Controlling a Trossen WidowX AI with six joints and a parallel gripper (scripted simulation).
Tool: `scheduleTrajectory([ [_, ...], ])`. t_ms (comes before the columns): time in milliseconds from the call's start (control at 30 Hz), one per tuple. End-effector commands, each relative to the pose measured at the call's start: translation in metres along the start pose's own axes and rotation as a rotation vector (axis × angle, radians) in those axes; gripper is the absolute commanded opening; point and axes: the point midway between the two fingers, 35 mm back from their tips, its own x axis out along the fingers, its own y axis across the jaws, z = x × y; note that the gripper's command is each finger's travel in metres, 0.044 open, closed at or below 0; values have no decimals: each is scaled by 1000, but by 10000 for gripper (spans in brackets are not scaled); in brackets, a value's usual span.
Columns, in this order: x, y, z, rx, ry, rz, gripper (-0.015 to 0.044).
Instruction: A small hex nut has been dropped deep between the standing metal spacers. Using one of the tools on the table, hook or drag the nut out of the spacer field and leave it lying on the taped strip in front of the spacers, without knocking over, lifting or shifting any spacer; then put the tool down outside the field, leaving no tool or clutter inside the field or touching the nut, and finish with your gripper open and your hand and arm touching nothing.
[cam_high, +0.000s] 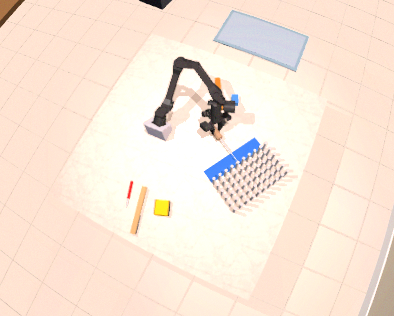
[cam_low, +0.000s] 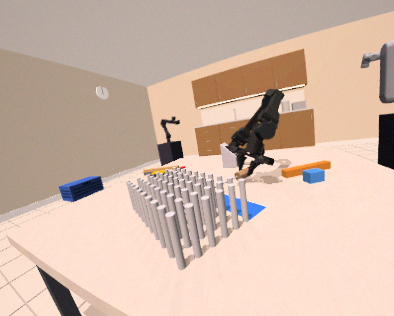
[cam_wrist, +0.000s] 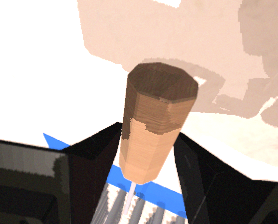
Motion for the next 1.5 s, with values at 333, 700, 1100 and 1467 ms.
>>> scheduleTrajectory([
  [333, -23, 6, 35, 2, 0, -1, 0],
  [700, -64, 13, 9, -2, 3, 6, 0],
  [1100, -130, 33, -16, -4, 4, 4, 0],
  [1467, -126, 1, 8, 154, -25, -29, 0],
])
